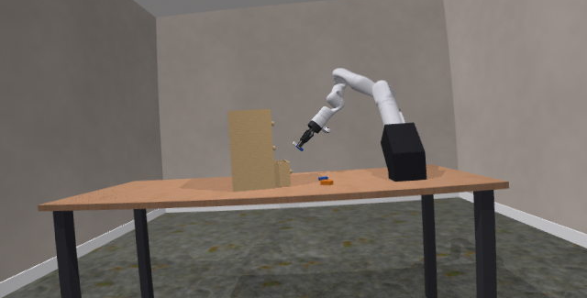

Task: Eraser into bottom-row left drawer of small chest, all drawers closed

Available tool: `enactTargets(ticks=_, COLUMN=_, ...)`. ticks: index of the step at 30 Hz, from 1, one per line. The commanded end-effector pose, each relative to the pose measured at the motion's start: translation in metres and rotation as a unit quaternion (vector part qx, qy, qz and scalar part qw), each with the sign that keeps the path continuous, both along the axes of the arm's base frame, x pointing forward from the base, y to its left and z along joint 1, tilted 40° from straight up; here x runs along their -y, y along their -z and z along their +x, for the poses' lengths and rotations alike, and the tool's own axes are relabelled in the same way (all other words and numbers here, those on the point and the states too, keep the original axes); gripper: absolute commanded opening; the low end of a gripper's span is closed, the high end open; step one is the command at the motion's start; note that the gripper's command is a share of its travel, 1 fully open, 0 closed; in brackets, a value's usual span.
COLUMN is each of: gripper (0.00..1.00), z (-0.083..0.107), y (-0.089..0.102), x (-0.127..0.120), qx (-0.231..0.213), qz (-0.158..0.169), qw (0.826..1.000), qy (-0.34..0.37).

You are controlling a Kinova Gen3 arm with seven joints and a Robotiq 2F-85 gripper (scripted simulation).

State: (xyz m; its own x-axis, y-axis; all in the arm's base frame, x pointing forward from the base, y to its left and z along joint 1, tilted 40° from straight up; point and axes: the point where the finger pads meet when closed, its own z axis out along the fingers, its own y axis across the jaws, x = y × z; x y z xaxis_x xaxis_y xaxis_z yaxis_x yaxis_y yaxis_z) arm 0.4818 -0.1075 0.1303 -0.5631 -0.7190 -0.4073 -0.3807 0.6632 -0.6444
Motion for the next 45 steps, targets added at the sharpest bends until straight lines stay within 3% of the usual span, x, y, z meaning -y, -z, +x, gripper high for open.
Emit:
enactTargets(ticks=1, gripper=0.19, z=-0.0089, y=0.0072, x=0.0122, qx=0.009, qz=0.016, qw=1.0, qy=0.005)
enactTargets(ticks=29, gripper=0.19, z=-0.0088, y=0.0061, x=0.0122, qx=0.12, qz=0.079, qw=0.985, qy=-0.095)
enactTargets(ticks=45, gripper=0.19, z=-0.0093, y=0.0071, x=0.0113, qx=0.15, qz=0.096, qw=0.976, qy=-0.127)
